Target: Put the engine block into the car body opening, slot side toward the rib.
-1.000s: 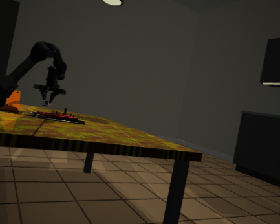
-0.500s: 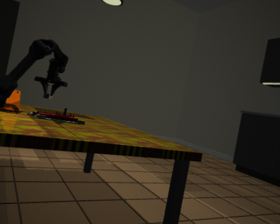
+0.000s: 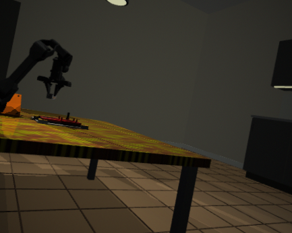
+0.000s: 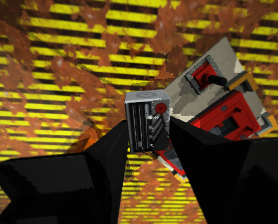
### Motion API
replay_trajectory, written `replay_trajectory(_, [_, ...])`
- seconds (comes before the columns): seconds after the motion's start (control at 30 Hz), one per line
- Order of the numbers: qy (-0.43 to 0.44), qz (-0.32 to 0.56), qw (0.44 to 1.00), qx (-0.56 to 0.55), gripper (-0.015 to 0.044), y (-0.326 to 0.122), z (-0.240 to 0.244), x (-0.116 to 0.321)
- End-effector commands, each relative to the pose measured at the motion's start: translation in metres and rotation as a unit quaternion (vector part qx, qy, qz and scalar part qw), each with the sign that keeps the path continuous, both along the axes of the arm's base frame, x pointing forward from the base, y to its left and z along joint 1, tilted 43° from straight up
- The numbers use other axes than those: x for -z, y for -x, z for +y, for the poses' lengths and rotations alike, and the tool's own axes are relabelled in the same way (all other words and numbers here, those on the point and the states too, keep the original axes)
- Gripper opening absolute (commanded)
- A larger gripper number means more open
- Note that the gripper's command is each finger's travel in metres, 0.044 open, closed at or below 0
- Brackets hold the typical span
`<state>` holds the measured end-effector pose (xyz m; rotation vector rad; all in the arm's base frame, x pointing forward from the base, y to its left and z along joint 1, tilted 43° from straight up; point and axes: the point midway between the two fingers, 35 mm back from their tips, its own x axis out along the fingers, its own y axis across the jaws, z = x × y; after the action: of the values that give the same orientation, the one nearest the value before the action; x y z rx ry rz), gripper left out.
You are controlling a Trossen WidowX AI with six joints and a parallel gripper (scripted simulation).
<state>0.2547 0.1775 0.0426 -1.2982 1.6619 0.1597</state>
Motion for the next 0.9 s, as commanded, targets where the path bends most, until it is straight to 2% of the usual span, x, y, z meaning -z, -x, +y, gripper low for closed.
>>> replay_trajectory(0.0, [-0.005,-0.018,1.000,0.015,0.0000,-0.008,-0.008,-0.006])
replay_trajectory(0.87, [-0.025,-0.136,0.980,0.147,0.0000,-0.050,-0.073,-0.029])
